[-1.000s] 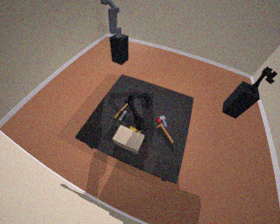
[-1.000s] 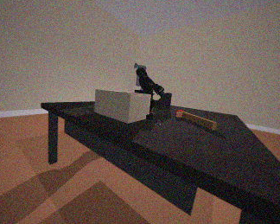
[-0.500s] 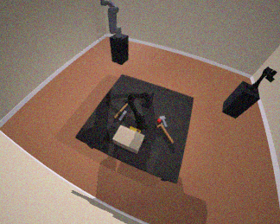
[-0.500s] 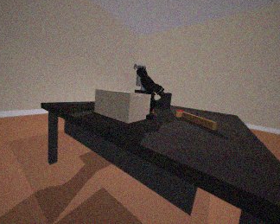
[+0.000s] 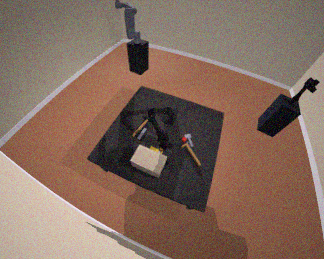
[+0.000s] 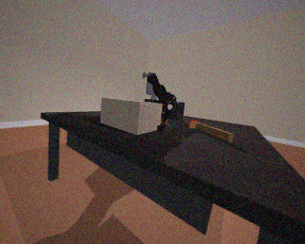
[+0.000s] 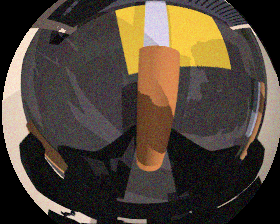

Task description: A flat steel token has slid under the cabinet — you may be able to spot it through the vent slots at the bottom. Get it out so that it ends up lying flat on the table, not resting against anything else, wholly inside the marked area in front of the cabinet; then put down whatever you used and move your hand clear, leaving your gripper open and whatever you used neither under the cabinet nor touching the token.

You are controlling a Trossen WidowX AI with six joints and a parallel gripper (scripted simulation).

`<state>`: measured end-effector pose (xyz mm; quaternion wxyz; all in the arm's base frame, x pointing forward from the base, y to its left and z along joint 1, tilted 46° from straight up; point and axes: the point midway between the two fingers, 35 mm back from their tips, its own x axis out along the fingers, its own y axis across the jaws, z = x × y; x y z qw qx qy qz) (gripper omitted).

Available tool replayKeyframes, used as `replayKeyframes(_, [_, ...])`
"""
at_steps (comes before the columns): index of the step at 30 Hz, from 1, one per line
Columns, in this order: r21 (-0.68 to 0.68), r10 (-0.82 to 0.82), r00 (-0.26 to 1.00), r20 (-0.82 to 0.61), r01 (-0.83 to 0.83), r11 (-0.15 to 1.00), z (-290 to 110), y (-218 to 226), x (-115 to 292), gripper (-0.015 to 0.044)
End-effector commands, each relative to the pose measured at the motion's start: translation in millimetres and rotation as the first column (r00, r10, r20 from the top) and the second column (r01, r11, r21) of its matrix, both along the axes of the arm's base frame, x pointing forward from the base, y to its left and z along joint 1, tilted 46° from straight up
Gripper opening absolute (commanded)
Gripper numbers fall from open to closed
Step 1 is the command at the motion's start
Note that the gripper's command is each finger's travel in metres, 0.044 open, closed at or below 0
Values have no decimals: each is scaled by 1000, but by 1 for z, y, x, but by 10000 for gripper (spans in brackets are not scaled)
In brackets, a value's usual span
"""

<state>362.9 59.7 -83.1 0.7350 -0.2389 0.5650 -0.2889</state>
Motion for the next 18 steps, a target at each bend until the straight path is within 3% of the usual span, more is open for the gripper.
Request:
replayKeyframes(1, [0, -3, 1000, -3, 3, 1000, -2, -1, -7, 0])
replayKeyframes(18, [0, -3, 1000, -4, 3, 1000, -8, -1, -28, 0])
